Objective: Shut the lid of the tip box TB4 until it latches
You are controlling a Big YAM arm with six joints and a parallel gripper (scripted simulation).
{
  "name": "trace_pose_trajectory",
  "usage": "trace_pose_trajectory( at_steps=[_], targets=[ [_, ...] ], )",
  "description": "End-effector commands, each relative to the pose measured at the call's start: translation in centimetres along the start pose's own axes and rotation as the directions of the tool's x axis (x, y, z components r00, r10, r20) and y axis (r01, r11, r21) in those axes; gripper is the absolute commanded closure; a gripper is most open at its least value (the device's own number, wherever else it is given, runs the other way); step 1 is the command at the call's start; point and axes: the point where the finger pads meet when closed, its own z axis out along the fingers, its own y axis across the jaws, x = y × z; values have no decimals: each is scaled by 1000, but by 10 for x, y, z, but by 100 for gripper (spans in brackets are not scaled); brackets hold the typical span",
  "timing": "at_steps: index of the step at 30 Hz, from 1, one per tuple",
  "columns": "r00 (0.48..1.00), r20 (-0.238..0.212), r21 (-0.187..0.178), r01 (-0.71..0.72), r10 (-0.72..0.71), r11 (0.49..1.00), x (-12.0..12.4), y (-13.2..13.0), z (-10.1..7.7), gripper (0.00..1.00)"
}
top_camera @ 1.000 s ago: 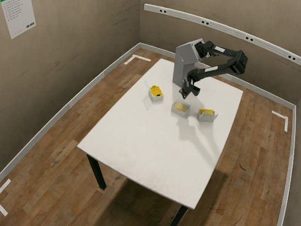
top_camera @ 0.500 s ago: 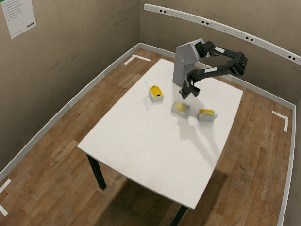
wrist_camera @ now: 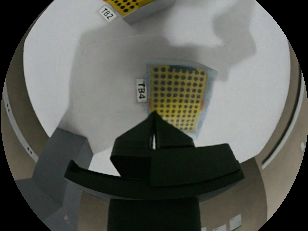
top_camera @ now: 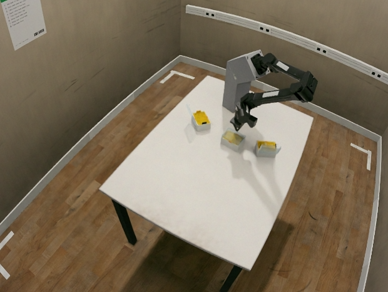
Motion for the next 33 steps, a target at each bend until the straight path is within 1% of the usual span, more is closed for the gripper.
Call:
trace_pose_trajectory(
  at_steps=[1,3,4,5,12,13,17,21,24,27,28,31,33],
  targets=[
    [1000,12,18,0,0,1000,-5,-7,0,100],
    [1000,12,23,-3,2,1000,-6,-7,-4,100],
    [1000,9,19,-6,5,1000,-4,-5,-3,100],
    [1000,-2,1,-11,11,1000,1,3,-3,100],
    [1000,-2,1,-11,11,1000,1,3,-3,100],
    [1000,5,11,-7,7,1000,-2,-3,0,100],
    [1000,5,-3,-3,3,1000,-2,2,6,100],
    [1000,8,5,0,0,1000,-4,-1,6,100],
    [1000,4,-3,-3,3,1000,-2,2,8,100],
    [1000,7,0,1,-1,1000,-4,1,8,100],
    [1000,11,14,4,-4,1000,-5,-5,5,100],
    [1000,7,0,-1,1,1000,-3,1,9,100],
    [1000,4,-3,-3,3,1000,-2,2,11,100]
  ],
)
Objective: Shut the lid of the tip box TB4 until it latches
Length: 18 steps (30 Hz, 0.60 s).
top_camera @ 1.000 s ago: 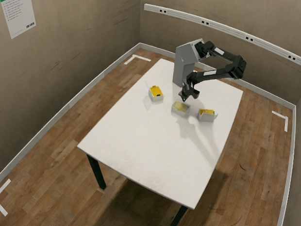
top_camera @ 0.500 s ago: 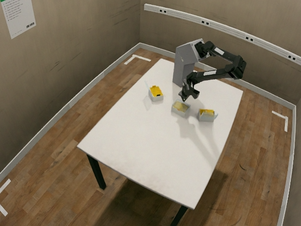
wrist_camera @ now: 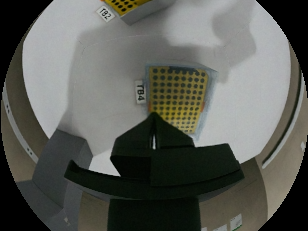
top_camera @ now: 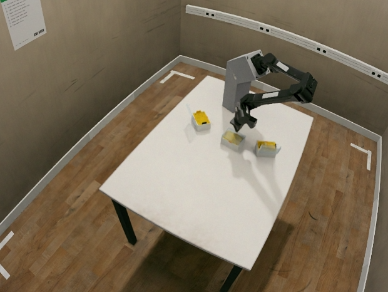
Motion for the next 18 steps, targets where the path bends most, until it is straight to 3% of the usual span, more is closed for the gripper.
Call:
trace_pose_trajectory(
  at_steps=[1,18],
  targets=[
    [1000,4,-3,1,-1,1000,-2,2,5,100],
    [1000,1,-6,0,0,1000,-1,4,11,100]
  ],
)
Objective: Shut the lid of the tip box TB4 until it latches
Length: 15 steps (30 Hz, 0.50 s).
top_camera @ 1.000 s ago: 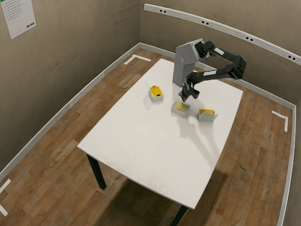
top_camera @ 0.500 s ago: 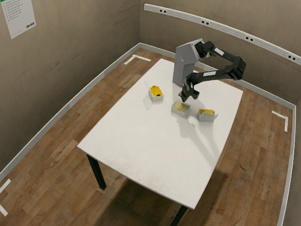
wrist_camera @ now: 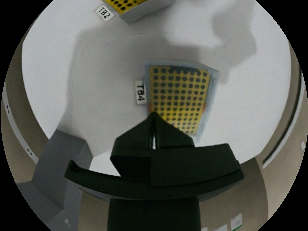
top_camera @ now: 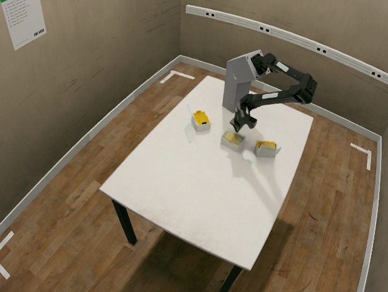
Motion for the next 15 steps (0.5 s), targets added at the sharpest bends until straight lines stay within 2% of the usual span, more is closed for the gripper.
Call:
trace_pose_trajectory(
  at_steps=[1,6,15],
  targets=[
    [1000,4,-7,4,-4,1000,-2,3,7,100],
    [1000,9,8,14,-14,1000,-3,-3,2,100],
    [1000,0,6,2,-2,1000,3,6,-8,100]
  ],
)
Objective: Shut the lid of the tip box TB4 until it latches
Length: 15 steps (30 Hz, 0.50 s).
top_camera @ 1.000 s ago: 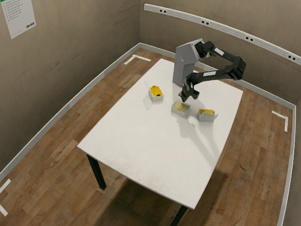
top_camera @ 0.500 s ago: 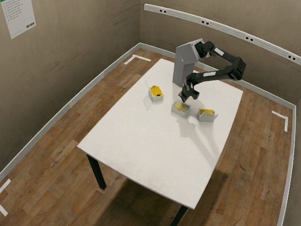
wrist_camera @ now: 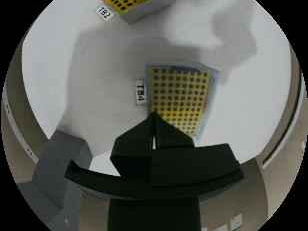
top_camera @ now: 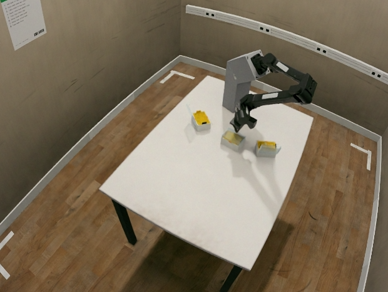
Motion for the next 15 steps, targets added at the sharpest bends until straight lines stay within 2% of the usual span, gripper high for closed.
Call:
trace_pose_trajectory(
  at_steps=[1,2,15],
  targets=[
    [1000,-2,6,-1,1,1000,4,6,-10,100],
    [1000,-3,-2,-5,5,1000,2,6,-5,100],
    [1000,-3,-2,-5,5,1000,2,6,-5,100]
  ],
)
